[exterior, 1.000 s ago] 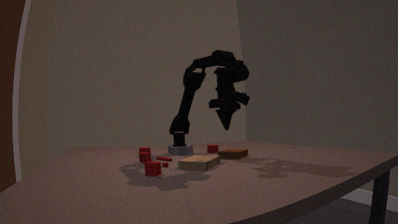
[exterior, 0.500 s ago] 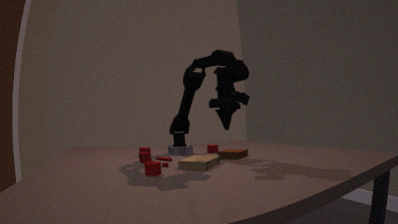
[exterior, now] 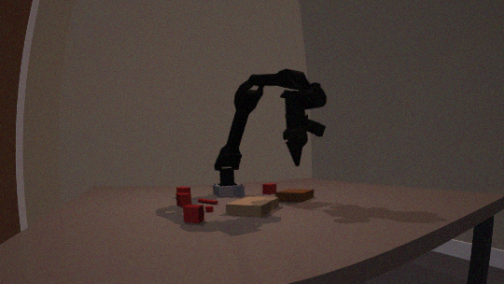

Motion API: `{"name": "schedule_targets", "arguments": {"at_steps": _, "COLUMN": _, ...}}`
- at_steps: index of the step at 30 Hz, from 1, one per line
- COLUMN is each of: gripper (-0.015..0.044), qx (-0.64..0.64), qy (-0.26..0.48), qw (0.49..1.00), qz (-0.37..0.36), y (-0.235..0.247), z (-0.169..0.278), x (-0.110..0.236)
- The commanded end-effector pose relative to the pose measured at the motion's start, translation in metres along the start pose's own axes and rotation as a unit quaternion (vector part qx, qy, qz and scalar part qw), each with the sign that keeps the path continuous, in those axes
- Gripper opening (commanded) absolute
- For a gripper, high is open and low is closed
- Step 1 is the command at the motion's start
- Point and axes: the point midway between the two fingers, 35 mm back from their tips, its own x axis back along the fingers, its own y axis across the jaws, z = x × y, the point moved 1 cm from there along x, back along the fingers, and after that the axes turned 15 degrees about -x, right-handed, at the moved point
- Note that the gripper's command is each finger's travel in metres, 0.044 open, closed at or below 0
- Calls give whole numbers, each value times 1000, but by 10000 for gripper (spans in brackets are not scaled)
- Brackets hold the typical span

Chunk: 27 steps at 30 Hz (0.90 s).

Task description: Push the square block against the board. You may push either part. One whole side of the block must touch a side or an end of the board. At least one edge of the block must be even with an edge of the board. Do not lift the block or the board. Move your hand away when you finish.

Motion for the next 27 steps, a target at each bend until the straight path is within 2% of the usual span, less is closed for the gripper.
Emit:
{"name": "schedule_targets", "arguments": {"at_steps": 1, "gripper": 0, "qx": 82, "qy": -1, "qw": 997, "qz": -1, "y": 42, "z": -5, "x": -5}}
{"name": "schedule_targets", "arguments": {"at_steps": 14, "gripper": 0, "qx": 301, "qy": -1, "qw": 953, "qz": -7, "y": 151, "z": 13, "x": -28}}
{"name": "schedule_targets", "arguments": {"at_steps": 27, "gripper": 0, "qx": 506, "qy": -2, "qw": 863, "qz": -12, "y": 238, "z": 70, "x": -57}}
